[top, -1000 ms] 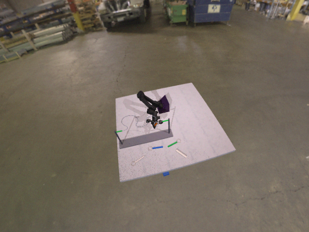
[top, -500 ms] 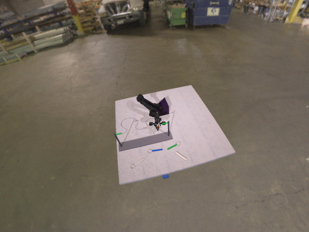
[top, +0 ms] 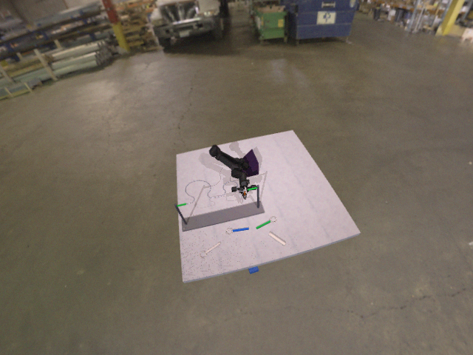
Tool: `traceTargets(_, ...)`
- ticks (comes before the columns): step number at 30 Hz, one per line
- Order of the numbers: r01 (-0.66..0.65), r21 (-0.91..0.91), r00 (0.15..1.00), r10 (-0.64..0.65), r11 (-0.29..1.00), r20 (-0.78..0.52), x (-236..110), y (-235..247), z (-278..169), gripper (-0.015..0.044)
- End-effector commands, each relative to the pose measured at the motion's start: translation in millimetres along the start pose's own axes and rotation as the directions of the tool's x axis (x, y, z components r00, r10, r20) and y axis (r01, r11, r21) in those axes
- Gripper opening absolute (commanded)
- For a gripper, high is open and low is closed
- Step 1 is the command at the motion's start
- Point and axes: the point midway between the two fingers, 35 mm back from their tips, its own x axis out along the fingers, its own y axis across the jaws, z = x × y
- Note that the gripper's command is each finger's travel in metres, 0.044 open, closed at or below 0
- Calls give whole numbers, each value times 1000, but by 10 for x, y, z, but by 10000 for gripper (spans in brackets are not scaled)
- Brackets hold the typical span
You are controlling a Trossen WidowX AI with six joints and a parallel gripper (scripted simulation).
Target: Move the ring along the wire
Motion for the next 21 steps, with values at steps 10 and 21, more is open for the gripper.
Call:
traceTargets(10, -3, 13, 1000, 3, 1000, -3, -20, 146, -9, -150)
traceTargets(21, -3, 13, 1000, 3, 1000, -2, -34, 257, -8, -150)
